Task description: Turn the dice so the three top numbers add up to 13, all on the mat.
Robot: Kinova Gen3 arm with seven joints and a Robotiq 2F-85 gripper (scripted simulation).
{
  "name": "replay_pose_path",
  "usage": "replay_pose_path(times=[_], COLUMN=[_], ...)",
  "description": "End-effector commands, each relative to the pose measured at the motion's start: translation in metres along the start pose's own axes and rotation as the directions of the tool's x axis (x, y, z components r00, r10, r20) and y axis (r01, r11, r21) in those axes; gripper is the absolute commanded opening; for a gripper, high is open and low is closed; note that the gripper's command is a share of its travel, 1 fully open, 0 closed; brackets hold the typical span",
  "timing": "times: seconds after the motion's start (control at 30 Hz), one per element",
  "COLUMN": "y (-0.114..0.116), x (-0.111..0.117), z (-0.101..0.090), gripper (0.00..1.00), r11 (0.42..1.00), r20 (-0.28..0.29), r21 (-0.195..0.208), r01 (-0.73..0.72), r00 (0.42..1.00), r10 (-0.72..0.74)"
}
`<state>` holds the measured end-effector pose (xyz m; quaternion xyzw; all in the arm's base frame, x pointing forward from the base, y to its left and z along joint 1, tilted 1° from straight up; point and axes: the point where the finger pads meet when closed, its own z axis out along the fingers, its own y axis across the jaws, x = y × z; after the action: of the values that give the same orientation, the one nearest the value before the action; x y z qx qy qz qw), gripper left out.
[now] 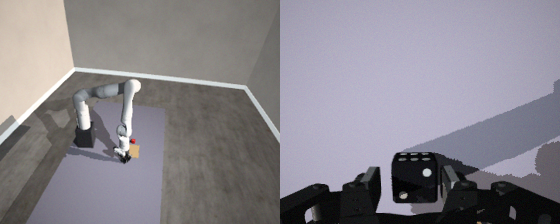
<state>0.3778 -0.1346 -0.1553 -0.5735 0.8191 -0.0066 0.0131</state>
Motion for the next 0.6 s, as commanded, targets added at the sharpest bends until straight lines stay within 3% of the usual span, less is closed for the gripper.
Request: replay_pose_path(times=[0.0,0.57], y=[0.0023,0.0024], x=[0.0017,0.0017], z=[0.0069,0.0129], gripper=[0.46,0.46], r11=[1.0,1.0], r20=[-0.002,-0.002], r21=[-0.005,-0.005], r01=[-0.002,-0.002], r00=[1.0,1.0], r10=[0.002,0.002])
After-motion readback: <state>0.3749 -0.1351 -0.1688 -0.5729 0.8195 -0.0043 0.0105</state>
